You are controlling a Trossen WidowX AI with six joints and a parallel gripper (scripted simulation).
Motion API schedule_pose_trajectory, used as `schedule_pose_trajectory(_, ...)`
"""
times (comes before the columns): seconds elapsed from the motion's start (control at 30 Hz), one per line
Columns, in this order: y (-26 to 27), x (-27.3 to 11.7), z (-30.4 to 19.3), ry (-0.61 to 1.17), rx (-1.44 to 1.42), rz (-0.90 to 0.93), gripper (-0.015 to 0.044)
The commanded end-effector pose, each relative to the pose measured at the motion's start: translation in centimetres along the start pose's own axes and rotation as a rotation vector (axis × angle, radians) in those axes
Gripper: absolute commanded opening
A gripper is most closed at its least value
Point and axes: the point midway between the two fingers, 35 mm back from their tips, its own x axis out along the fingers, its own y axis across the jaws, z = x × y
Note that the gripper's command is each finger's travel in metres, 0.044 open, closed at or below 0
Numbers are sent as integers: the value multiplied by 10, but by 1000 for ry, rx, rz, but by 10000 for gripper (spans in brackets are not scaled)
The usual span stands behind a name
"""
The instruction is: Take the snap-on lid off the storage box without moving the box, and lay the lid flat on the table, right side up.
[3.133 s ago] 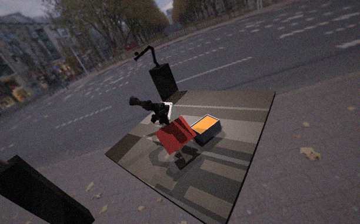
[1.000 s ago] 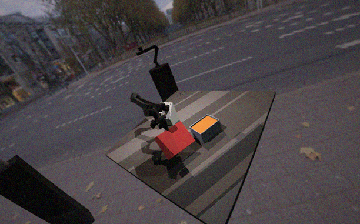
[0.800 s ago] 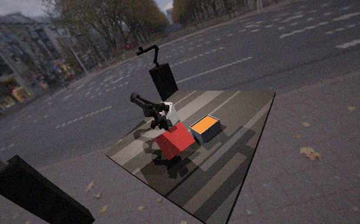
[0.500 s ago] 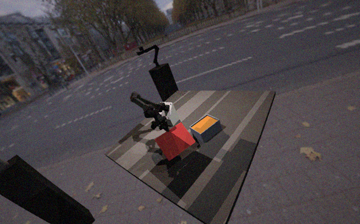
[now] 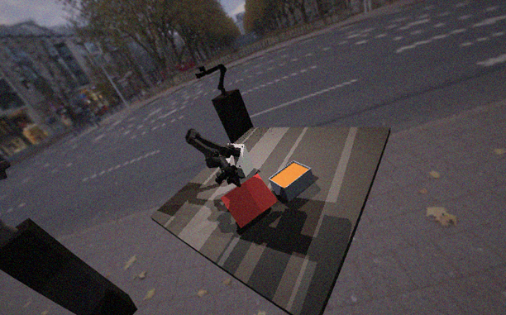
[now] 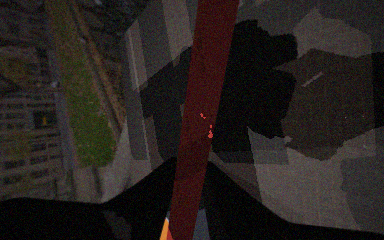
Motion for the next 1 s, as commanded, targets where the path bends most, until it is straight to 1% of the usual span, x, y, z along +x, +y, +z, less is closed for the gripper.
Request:
schedule_pose_trajectory(0.0,-1,2,-3,10,-6,10,0)
schedule_pose_trajectory(0.97,-19,17,-3,9,-7,11,0)
